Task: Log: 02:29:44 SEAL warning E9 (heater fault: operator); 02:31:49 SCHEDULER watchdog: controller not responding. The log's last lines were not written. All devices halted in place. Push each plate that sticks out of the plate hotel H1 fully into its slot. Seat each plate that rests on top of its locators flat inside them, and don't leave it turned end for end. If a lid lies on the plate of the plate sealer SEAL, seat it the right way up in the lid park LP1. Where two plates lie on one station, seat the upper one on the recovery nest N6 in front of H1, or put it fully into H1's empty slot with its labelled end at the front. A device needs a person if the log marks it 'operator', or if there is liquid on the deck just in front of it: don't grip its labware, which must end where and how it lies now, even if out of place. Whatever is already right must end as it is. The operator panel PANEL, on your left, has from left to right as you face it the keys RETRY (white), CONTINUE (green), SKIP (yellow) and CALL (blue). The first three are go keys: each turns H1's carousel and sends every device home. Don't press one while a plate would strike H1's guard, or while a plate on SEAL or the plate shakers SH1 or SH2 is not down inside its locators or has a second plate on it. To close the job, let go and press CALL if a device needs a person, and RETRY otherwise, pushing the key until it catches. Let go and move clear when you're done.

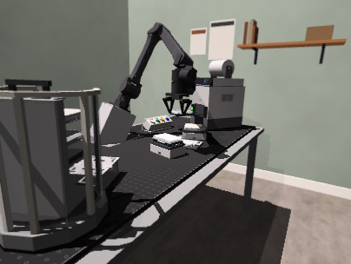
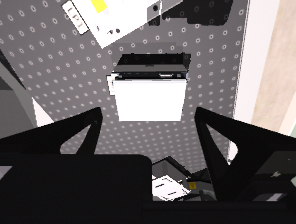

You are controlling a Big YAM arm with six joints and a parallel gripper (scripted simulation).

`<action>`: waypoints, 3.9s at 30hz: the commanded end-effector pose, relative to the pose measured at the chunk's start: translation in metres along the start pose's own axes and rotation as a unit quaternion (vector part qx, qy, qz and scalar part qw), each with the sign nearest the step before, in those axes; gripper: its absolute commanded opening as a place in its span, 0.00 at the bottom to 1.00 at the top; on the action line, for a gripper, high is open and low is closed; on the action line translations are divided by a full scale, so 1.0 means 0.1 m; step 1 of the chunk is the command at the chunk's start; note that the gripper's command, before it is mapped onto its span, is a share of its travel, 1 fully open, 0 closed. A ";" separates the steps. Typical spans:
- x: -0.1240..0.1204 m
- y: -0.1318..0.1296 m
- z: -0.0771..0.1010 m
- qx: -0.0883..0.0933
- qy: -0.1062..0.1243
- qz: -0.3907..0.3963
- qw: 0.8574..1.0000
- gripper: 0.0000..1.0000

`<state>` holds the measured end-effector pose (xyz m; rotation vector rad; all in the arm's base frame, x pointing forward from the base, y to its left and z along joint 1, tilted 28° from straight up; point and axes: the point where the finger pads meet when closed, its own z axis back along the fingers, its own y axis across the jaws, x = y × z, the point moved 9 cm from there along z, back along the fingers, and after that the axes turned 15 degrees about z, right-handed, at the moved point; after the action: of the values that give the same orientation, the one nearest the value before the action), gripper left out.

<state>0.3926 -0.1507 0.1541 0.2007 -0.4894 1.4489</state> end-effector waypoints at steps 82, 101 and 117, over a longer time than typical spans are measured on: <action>0.78 -0.02 0.60 -0.012 0.000 -0.333 0.943 1.00; 1.40 -0.13 0.72 -0.026 -0.010 -0.482 0.876 1.00; 1.89 -0.14 0.76 -0.027 -0.014 -0.482 0.876 1.00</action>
<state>0.3932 -0.0241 0.2707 0.3810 -0.3046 0.4567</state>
